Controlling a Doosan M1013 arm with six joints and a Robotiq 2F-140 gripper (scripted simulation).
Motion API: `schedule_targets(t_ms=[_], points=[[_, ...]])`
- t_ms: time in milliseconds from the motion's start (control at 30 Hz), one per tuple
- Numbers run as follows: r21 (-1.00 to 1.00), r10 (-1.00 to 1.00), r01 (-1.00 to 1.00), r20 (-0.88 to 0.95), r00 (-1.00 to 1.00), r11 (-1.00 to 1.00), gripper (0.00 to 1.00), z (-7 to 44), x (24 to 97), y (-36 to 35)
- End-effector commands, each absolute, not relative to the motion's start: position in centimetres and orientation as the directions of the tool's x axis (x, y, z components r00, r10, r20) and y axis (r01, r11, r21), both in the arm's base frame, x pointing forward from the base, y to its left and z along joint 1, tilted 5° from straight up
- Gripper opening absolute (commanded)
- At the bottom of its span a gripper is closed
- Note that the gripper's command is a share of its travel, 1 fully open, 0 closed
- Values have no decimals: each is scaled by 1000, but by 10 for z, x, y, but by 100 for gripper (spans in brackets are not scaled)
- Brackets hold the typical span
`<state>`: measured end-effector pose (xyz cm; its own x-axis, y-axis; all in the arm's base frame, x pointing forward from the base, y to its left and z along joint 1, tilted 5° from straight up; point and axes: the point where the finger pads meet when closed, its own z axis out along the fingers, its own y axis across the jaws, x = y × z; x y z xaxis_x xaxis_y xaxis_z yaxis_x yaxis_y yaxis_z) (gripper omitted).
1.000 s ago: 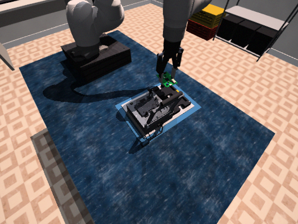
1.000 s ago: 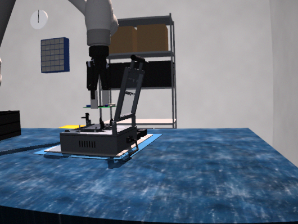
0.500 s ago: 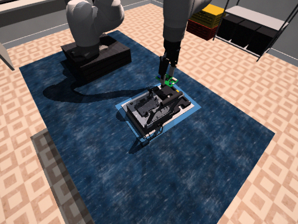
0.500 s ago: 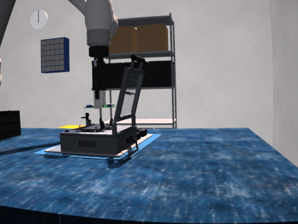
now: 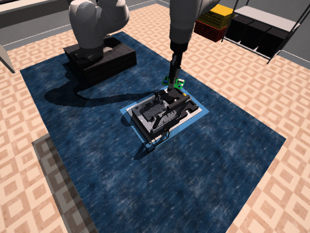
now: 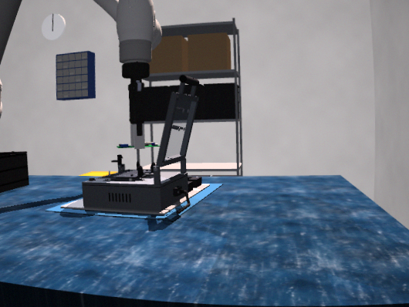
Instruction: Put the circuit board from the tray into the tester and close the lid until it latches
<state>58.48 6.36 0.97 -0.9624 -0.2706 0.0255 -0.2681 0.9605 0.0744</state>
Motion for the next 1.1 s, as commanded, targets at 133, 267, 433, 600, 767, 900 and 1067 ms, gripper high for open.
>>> schedule_targets(t_ms=[133, 267, 433, 600, 767, 900, 1067], points=[[83, -411, -409, 11, -911, 909, 46, 10, 585, 64], [84, -492, -490, 4, -871, 868, 46, 10, 585, 64], [84, -583, -581, -5, -813, 810, 46, 10, 585, 64], [83, -631, -630, -10, -776, 772, 46, 10, 585, 64], [82, -702, -701, -18, -712, 708, 46, 10, 585, 64], [80, -751, -750, -24, -660, 657, 46, 10, 585, 64], [78, -801, -800, -30, -598, 594, 46, 10, 585, 64]])
